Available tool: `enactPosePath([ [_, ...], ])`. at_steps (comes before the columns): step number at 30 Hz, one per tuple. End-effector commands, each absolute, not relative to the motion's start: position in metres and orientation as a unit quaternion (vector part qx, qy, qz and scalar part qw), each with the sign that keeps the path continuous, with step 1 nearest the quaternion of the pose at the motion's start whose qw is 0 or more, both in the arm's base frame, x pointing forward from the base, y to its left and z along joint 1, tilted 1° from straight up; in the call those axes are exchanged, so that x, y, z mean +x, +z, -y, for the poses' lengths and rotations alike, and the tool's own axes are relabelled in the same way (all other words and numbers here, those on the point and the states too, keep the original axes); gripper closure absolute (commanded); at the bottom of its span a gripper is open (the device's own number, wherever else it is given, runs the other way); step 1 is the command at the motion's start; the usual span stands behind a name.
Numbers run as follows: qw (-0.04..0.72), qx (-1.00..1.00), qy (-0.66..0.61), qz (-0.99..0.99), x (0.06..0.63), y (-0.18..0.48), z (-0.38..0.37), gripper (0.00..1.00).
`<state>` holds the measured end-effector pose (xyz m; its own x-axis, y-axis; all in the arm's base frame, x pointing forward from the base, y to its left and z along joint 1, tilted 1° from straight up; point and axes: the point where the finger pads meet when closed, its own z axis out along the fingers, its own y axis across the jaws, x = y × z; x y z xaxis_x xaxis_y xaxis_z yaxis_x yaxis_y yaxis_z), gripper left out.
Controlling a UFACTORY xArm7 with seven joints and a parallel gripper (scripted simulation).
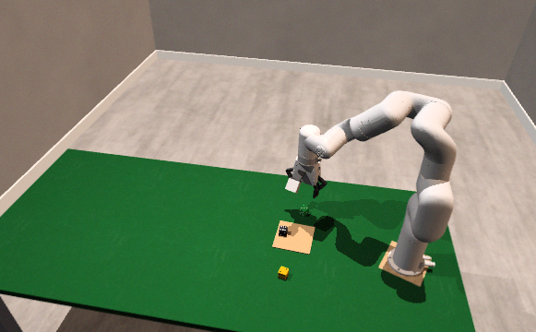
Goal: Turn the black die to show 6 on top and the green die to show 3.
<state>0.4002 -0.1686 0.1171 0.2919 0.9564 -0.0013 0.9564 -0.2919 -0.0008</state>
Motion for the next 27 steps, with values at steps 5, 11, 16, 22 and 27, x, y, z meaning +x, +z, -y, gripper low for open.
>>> enactPosePath([
  [5, -0.002, 0.711, 0.005, -0.703, 0.4, 0.116, 0.1684, 0.0],
  [11, -0.002, 0.659, 0.006, -0.752, 0.3993, 0.1146, 0.168, 0.0],
  [16, -0.001, 0.602, 0.006, -0.798, 0.3985, 0.1133, 0.1676, 0.0],
  [22, -0.001, 0.541, 0.006, -0.841, 0.3977, 0.1119, 0.1672, 0.0],
  [27, -0.001, 0.472, 0.006, -0.881, 0.3969, 0.1104, 0.1668, 0.0],
])
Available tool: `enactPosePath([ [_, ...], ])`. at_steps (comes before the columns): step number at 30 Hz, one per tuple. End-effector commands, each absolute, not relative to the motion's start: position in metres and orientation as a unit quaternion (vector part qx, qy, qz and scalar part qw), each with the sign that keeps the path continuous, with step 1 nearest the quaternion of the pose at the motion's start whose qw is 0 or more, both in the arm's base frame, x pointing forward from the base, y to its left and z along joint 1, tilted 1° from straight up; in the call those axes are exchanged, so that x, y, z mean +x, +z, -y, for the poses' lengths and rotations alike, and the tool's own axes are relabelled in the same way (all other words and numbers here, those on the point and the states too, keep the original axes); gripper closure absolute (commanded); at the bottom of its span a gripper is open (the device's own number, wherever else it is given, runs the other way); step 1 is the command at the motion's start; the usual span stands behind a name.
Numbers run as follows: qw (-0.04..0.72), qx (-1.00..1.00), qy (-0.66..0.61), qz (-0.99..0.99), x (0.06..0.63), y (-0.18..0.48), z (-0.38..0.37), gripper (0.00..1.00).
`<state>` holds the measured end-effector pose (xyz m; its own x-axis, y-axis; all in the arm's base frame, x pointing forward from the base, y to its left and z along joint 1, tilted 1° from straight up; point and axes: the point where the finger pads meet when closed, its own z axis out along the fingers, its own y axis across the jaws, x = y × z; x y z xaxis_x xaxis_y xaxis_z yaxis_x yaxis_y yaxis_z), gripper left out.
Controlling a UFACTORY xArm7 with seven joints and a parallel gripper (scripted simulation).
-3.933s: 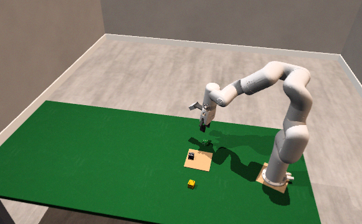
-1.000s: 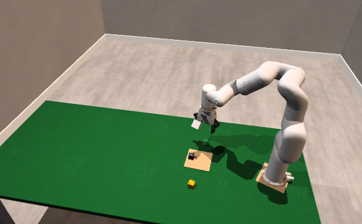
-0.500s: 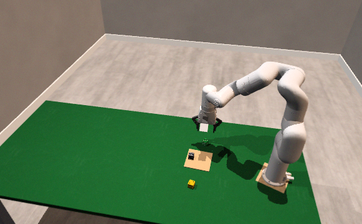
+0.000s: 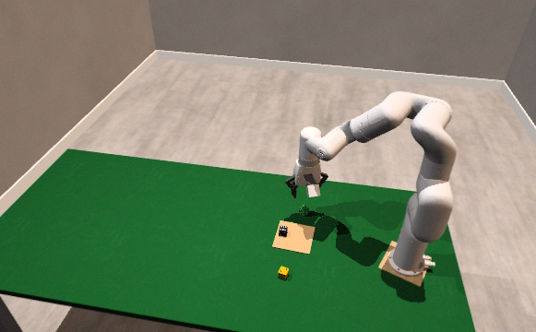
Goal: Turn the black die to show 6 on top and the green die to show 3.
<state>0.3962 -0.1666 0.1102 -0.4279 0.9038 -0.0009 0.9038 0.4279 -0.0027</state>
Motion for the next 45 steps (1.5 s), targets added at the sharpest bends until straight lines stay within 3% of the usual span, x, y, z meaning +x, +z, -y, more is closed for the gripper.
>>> enactPosePath([
  [1, 0.001, -0.472, -0.006, 0.881, 0.3969, 0.1104, 0.1668, 0.0],
  [27, -0.001, -0.264, -0.006, 0.964, 0.3944, 0.1063, 0.1657, 0.0],
  [28, -0.001, -0.264, -0.006, 0.964, 0.3944, 0.1063, 0.1657, 0.53],
  [45, -0.001, -0.264, -0.006, 0.964, 0.3944, 0.1063, 0.1657, 0.53],
])
